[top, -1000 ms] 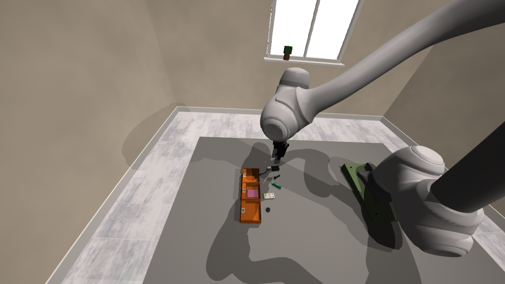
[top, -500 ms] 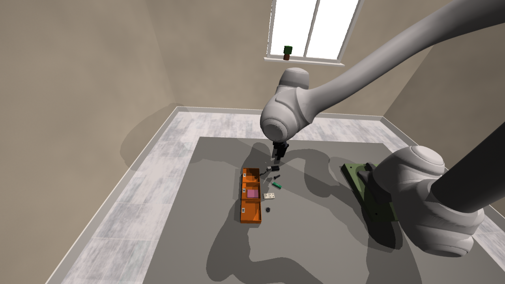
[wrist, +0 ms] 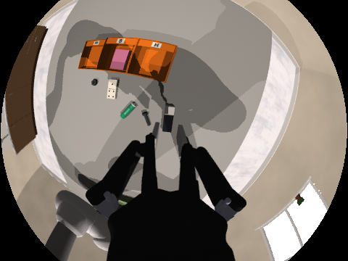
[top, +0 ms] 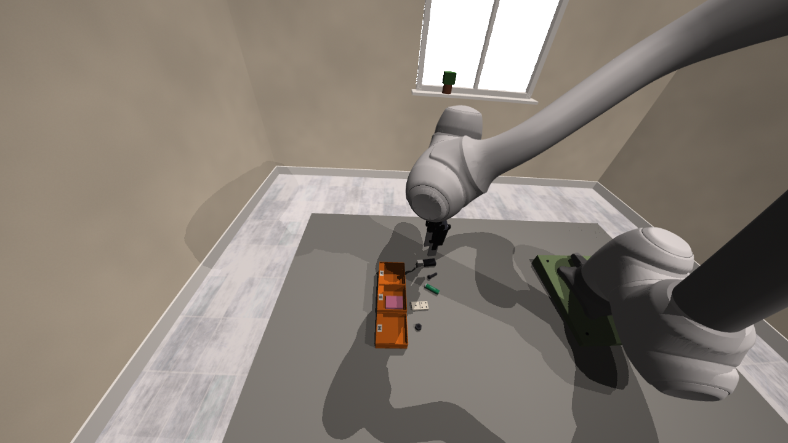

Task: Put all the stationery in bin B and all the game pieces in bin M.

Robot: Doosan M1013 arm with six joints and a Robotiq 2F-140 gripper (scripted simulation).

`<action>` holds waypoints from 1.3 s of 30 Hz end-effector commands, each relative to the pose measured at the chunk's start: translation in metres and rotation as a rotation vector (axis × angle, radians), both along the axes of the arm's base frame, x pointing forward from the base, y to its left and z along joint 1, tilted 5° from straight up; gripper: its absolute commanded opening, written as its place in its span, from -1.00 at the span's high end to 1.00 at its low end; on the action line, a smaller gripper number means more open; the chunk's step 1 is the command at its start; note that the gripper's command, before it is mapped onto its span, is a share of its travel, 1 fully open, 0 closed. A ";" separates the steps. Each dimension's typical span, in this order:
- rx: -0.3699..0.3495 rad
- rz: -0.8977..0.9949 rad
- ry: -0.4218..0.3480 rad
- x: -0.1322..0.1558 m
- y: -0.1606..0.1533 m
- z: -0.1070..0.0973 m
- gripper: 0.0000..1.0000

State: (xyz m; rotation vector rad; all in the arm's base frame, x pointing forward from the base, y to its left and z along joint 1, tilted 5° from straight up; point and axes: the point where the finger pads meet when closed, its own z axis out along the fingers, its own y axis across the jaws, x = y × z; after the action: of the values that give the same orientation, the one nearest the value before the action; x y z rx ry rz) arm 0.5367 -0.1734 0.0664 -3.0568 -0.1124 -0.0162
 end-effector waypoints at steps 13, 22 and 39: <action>0.000 0.000 0.000 0.000 0.003 -0.040 0.53; 0.000 0.000 0.000 0.001 0.005 -0.061 0.53; 0.000 0.000 0.000 0.001 0.006 -0.073 0.53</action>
State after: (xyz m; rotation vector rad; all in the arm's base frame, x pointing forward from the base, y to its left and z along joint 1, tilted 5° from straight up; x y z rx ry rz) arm 0.5373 -0.1674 -0.0060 -3.0568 -0.1124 -0.0161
